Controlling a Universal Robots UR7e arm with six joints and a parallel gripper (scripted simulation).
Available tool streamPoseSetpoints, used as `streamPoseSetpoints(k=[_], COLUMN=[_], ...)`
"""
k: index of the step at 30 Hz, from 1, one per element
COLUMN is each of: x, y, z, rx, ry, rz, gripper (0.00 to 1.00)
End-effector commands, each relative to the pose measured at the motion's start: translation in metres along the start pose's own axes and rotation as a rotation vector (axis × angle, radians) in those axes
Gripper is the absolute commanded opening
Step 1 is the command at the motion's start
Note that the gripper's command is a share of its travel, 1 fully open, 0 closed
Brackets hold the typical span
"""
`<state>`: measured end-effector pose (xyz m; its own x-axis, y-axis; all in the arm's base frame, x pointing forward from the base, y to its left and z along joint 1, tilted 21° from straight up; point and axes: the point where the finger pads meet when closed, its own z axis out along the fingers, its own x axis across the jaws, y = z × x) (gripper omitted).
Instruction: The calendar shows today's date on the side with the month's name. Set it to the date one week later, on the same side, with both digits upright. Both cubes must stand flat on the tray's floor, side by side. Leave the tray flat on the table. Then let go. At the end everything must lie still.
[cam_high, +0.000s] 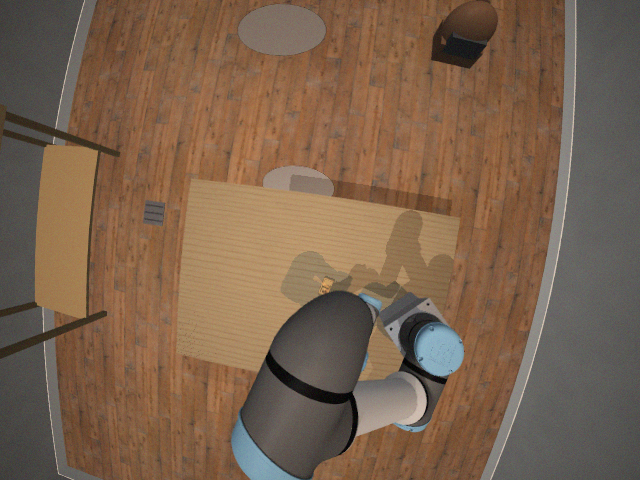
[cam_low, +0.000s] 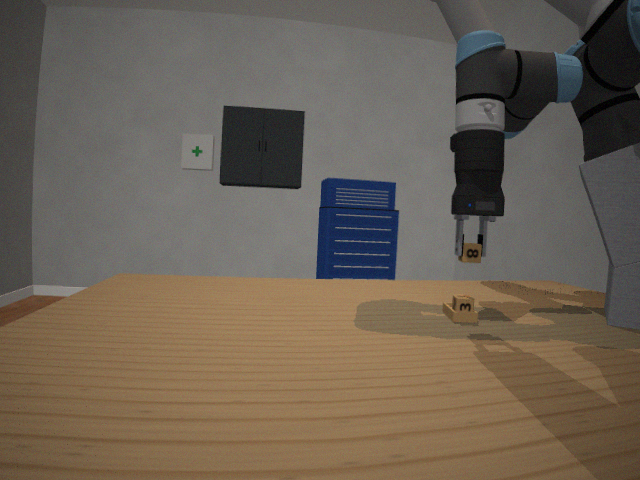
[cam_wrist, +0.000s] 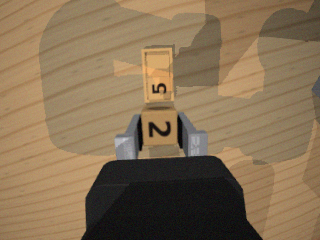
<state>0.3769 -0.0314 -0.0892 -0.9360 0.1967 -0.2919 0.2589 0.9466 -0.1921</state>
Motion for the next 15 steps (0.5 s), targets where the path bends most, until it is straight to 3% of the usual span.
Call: streamPoseSetpoints(k=[1,6,15], x=[0.001,0.004,0.003], y=[-0.041,-0.06,-0.062], z=[-0.006,-0.008,-0.008], rx=[-0.002,0.001,0.001], ry=[-0.006,-0.009,-0.01], rz=[-0.01,-0.012,-0.012], gripper=[0.57,0.57,0.57])
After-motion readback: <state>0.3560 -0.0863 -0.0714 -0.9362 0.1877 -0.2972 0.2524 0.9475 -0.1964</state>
